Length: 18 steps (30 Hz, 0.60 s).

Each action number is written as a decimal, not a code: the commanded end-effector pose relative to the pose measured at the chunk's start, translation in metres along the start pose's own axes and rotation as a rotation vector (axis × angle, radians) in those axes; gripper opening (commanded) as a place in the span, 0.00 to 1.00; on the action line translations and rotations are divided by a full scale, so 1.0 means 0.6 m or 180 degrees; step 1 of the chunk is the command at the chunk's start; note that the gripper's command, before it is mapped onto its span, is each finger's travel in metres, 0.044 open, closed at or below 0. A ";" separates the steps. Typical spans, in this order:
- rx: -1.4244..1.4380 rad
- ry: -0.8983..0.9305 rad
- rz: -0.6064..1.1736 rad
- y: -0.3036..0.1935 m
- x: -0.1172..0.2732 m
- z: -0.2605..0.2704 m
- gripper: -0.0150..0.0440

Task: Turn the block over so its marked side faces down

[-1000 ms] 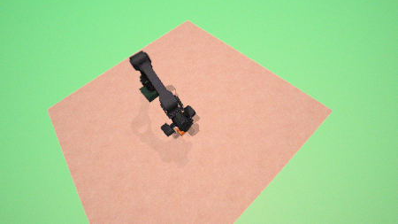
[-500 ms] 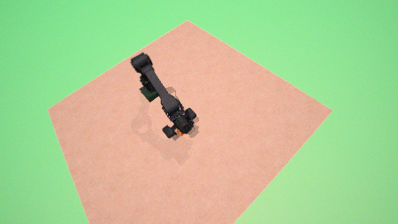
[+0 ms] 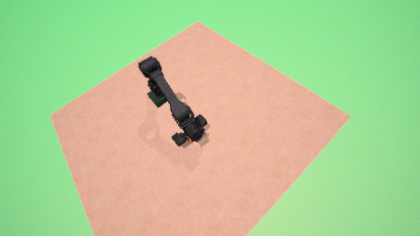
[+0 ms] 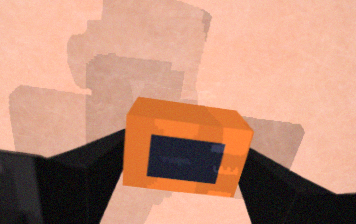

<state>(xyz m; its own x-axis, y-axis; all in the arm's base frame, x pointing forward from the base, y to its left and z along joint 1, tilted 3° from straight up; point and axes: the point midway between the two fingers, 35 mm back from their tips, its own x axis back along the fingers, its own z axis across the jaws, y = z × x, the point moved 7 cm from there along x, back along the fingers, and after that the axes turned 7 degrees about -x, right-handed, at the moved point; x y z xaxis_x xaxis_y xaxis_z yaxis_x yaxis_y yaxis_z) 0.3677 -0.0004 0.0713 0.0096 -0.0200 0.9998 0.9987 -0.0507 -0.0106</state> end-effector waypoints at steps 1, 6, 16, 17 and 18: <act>0.0008 -0.0010 -0.0010 0.001 0.000 0.000 0.68; 0.0008 -0.0010 -0.0010 0.001 0.000 0.000 0.62; 0.0008 -0.0010 -0.0010 0.001 0.000 0.000 0.51; 0.0008 -0.0010 -0.0010 0.001 0.000 0.000 0.50; 0.0008 -0.0010 -0.0010 0.001 0.002 0.000 0.45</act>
<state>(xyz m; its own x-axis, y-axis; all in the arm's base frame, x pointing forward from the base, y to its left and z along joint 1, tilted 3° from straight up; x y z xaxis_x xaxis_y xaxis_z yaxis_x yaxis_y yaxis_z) 0.3677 -0.0004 0.0711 0.0096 -0.0200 0.9998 0.9987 -0.0507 -0.0106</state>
